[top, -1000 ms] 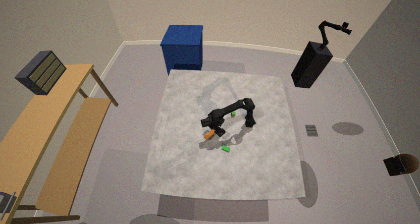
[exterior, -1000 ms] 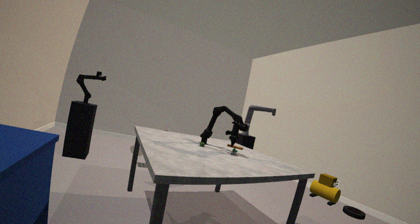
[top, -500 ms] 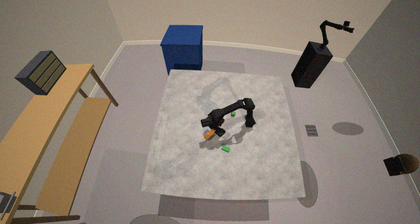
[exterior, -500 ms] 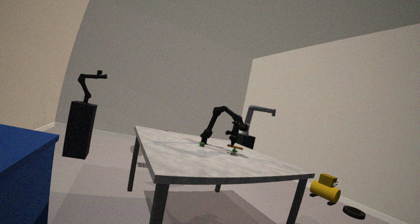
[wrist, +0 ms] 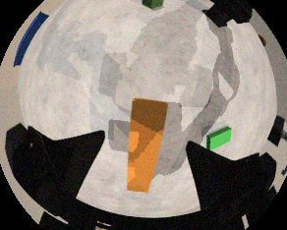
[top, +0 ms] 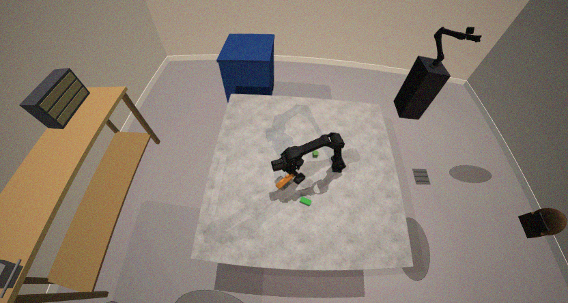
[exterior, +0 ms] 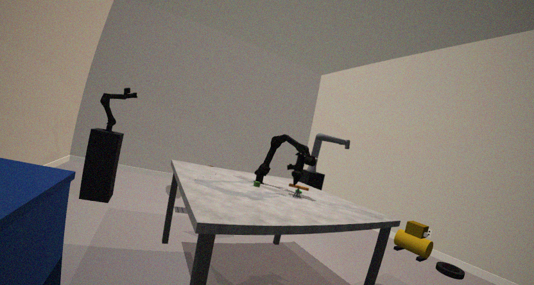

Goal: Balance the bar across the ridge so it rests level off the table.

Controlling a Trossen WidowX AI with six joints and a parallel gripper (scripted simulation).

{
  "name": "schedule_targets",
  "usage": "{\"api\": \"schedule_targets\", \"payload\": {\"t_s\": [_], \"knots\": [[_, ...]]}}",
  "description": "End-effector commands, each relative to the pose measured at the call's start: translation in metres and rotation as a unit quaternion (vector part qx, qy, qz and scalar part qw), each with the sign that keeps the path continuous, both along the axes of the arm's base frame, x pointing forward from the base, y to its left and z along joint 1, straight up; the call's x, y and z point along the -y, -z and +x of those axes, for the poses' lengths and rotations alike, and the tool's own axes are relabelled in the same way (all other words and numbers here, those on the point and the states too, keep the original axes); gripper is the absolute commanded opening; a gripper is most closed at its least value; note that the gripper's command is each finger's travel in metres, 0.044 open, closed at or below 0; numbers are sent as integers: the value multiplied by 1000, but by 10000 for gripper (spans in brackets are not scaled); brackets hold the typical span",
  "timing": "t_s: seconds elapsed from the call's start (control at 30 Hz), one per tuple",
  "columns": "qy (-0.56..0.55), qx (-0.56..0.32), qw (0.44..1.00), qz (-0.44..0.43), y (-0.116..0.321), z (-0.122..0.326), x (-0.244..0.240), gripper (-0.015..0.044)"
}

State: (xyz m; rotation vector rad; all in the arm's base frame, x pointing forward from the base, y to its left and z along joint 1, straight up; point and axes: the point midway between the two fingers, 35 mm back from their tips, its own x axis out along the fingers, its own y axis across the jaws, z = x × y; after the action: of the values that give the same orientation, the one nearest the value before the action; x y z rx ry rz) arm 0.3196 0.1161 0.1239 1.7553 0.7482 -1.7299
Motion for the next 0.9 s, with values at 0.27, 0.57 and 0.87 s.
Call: {"api": "schedule_targets", "payload": {"t_s": [0.27,0.57,0.87], "knots": [[0,11,1000,4,-85,-1,1,440],[0,11,1000,4,-85,-1,1,440],[0,11,1000,4,-85,-1,1,440]]}}
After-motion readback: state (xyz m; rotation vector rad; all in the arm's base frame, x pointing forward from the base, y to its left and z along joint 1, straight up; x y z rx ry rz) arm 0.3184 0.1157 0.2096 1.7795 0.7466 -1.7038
